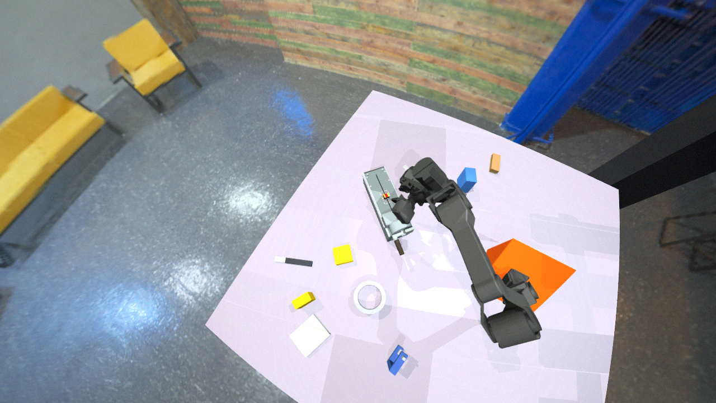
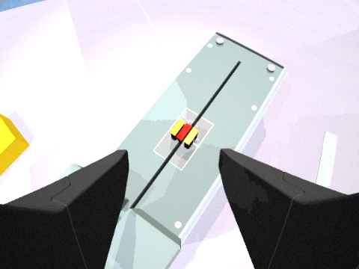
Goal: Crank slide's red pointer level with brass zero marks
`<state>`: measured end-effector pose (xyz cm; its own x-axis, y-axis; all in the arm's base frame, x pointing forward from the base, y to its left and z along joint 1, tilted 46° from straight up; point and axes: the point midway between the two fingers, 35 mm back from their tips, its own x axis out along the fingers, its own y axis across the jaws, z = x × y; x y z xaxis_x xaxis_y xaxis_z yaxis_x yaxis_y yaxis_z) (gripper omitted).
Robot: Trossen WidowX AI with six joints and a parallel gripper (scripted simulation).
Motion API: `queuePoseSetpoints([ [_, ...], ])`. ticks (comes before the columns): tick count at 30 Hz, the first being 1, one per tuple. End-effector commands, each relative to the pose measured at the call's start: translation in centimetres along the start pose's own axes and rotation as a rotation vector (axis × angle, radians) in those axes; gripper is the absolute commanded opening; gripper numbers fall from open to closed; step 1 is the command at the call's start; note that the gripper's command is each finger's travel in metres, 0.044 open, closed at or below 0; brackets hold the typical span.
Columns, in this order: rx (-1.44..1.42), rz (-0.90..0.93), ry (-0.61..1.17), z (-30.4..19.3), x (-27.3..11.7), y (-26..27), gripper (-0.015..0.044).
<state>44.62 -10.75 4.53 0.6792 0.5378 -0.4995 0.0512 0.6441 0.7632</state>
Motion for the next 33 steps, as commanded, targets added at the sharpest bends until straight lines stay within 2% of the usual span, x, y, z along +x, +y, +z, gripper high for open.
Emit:
queuePoseSetpoints([
  [1, 0.000, 0.000, 0.000, 0.00, 0.00, 0.00, 0.0125],
  [6, 0.000, 0.000, 0.000, 0.00, 0.00, 0.00, 0.0000],
  [24, 0.000, 0.001, 0.000, 0.00, 0.00, 0.01, 0.0000],
  [33, 0.000, 0.001, 0.000, 0.00, 0.00, 0.01, 0.0236],
])
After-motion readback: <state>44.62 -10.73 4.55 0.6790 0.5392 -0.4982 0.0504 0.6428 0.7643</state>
